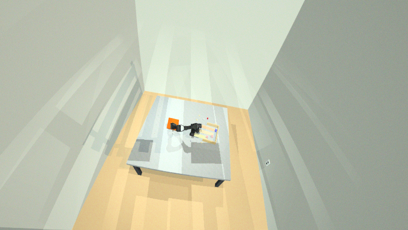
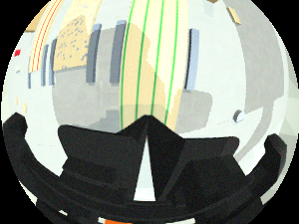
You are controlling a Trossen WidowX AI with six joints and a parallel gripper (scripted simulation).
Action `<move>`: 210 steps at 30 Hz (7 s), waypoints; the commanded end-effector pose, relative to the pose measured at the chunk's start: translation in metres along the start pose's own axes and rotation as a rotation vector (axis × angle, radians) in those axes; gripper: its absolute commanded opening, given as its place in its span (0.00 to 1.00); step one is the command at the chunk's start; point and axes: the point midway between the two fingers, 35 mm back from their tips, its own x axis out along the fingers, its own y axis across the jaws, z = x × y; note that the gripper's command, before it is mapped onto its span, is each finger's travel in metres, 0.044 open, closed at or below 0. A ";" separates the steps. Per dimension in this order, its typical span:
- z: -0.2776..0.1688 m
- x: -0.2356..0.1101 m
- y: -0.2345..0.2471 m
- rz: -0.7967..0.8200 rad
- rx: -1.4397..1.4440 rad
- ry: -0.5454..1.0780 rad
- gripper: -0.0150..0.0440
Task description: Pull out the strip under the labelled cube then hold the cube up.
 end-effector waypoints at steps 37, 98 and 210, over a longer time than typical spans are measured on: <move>-0.066 0.003 0.000 0.000 -0.005 0.021 0.25; -0.030 -0.045 0.006 0.001 0.104 0.021 1.00; 0.048 -0.051 0.008 0.002 0.108 0.017 0.25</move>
